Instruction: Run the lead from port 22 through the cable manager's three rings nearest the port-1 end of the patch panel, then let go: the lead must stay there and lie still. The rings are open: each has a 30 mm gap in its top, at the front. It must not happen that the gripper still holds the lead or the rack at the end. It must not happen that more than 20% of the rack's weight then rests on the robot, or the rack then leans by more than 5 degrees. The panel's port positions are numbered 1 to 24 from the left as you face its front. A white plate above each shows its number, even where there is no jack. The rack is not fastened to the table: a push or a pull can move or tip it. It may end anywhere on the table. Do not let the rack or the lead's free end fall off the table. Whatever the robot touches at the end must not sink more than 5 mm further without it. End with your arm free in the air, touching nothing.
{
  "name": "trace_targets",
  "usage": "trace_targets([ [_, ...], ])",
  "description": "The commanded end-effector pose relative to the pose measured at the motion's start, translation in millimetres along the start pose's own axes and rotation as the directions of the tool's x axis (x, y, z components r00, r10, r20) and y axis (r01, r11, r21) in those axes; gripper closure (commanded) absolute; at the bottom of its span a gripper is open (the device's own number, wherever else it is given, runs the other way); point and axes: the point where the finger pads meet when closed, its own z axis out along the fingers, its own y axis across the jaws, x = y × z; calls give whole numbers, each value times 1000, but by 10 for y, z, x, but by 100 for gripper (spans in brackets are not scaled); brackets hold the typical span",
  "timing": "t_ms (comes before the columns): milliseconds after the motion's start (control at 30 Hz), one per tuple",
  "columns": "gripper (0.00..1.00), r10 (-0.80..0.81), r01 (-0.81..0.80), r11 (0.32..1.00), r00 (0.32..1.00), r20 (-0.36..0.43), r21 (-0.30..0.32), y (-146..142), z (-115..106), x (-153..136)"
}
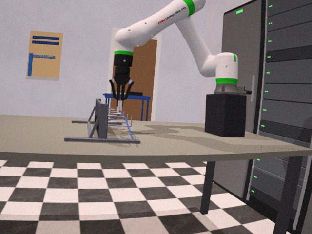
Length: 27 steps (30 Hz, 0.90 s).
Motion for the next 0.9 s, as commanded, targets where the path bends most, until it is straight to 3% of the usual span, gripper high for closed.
trace_targets([
  [0,100,0,0,1000,1000,0,-1,5,34,-1],
  [867,100,0,0,1000,1000,0,-1,5,224,-1],
])
